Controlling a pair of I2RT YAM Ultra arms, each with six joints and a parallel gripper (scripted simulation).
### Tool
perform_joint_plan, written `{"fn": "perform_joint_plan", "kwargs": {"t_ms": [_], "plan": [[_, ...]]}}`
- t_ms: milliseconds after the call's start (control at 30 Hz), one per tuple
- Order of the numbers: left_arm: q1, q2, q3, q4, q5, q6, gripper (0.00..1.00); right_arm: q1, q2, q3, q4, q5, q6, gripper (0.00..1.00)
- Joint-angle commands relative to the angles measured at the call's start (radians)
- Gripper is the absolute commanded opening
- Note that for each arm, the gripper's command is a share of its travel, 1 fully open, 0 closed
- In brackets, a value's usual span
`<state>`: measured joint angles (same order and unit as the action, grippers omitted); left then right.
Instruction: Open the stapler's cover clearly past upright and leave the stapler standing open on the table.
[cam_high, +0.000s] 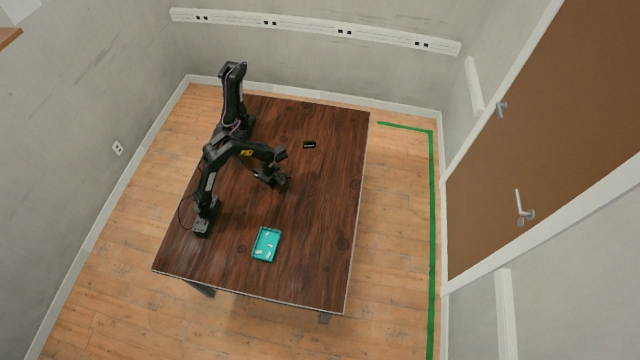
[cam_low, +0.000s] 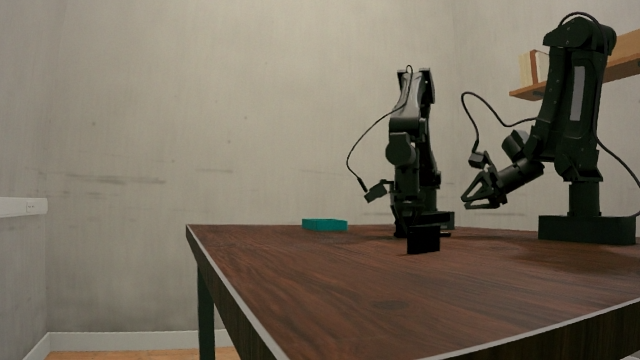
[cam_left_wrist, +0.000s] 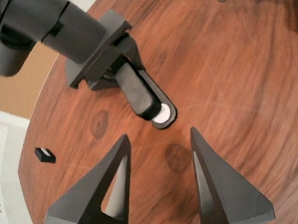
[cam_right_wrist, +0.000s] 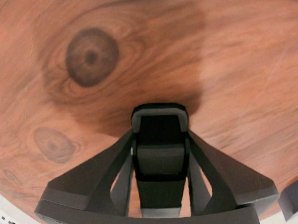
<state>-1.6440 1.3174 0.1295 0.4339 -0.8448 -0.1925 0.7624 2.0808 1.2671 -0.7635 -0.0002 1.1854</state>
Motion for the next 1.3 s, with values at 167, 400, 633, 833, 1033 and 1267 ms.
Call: {"fn": "perform_joint_plan", "kwargs": {"t_ms": [167, 400, 633, 833, 1033, 1267], "plan": [[-0.091, 0.189, 0.035, 0.036, -0.222, -0.417, 0.5, -0.001, -0.014, -0.001, 0.006, 0.0, 0.003, 0.33], [-0.14, 0.31, 0.094, -0.042, -0.318, -0.709, 0.5, -0.001, -0.014, -0.001, 0.006, 0.0, 0.003, 0.33], [-0.159, 0.365, 0.173, -0.194, -0.358, -0.916, 0.5, -0.001, -0.014, -0.001, 0.006, 0.0, 0.003, 0.33], [-0.163, 0.396, 0.248, -0.332, -0.363, -1.037, 0.5, -0.001, -0.014, -0.001, 0.006, 0.0, 0.003, 0.33], [-0.163, 0.406, 0.277, -0.397, -0.352, -1.078, 0.5, -0.001, -0.014, -0.001, 0.006, 0.0, 0.003, 0.33], [-0.141, 0.413, 0.274, -0.404, -0.349, -1.082, 0.5, -0.001, -0.014, -0.001, 0.006, 0.0, 0.003, 0.33]]}}
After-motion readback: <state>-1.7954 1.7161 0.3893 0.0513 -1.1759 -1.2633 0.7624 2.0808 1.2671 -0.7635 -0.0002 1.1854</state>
